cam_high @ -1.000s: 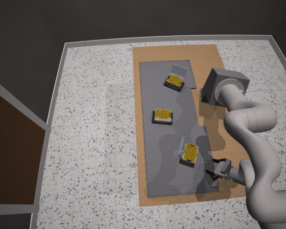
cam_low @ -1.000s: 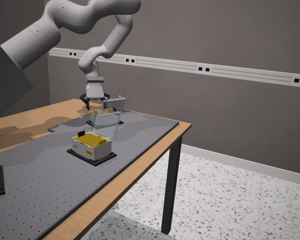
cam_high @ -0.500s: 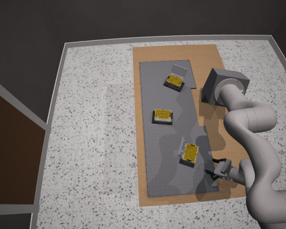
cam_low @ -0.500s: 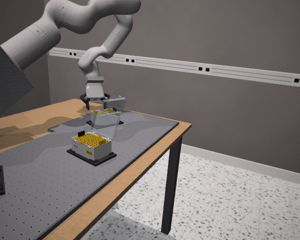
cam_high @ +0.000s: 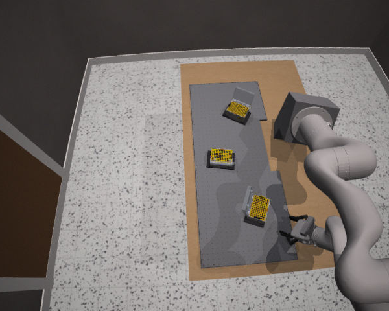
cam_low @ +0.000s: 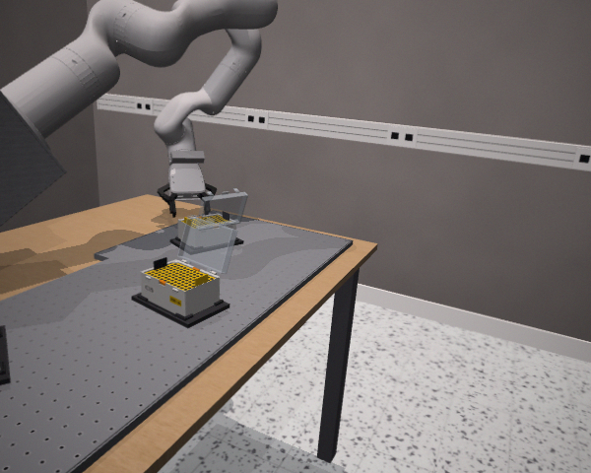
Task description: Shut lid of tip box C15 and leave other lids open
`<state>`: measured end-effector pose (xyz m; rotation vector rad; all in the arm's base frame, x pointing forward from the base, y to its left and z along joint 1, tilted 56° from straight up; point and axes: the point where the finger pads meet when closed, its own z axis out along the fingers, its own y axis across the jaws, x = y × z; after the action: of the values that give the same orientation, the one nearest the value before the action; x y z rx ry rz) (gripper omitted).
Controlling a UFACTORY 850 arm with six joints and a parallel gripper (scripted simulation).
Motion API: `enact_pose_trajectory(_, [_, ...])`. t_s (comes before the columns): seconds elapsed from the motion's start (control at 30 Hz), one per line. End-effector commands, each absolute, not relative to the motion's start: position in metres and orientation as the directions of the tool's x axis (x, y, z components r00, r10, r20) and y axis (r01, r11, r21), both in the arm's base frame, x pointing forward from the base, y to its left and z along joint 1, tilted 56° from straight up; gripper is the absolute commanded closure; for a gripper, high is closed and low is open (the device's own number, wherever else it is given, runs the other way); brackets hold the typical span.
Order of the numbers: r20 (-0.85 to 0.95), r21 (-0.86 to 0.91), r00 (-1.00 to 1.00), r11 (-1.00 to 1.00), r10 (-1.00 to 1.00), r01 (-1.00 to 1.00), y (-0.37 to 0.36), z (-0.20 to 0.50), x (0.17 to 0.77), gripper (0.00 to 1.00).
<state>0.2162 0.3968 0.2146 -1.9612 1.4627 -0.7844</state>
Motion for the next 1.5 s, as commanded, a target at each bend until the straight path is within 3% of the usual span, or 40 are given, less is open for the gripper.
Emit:
enact_pose_trajectory(0.0, [0.12, -0.734, 0.232, -0.244, -0.965, -0.634, 0.397, 0.215, 0.216, 0.0])
enact_pose_trajectory(1.47, [0.12, -0.734, 0.232, -0.244, -0.965, -0.634, 0.277, 0.304, 0.159, 0.0])
